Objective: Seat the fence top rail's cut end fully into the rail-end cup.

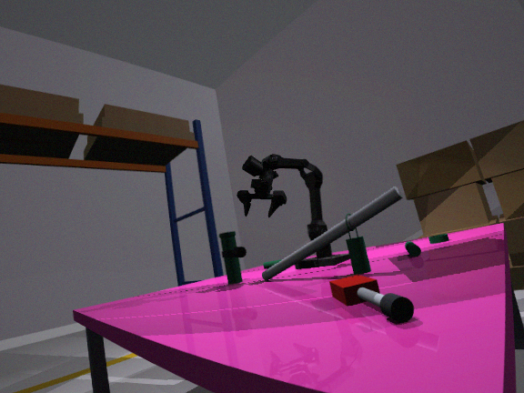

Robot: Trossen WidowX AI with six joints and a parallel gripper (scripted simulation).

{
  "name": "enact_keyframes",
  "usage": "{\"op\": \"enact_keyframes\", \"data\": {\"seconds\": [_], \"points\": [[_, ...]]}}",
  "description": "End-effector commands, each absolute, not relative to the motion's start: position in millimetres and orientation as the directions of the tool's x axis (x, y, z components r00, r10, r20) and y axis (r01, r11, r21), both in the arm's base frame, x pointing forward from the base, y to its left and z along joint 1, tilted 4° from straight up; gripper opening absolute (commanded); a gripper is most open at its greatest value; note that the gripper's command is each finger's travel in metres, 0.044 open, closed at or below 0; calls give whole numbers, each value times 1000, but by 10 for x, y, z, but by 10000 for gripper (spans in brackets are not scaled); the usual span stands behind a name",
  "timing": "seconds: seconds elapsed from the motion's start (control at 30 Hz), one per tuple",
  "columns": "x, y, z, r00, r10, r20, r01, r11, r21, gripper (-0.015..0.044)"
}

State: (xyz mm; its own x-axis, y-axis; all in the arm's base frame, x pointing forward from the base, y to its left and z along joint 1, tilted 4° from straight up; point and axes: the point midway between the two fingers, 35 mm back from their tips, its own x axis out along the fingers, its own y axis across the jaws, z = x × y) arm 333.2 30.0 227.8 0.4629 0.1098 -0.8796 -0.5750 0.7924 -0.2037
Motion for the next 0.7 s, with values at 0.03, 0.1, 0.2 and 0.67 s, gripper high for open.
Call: {"op": "enact_keyframes", "data": {"seconds": [0.03,0.1,0.2,0.67], "points": [[3434,-57,2201,469,78,-879,-754,554,-353,440],[3463,-227,2166,471,61,-880,-811,423,-404,440],[3489,-490,2113,472,35,-881,-865,209,-455,440],[3500,-709,2016,472,14,-881,-881,24,-472,440]]}}
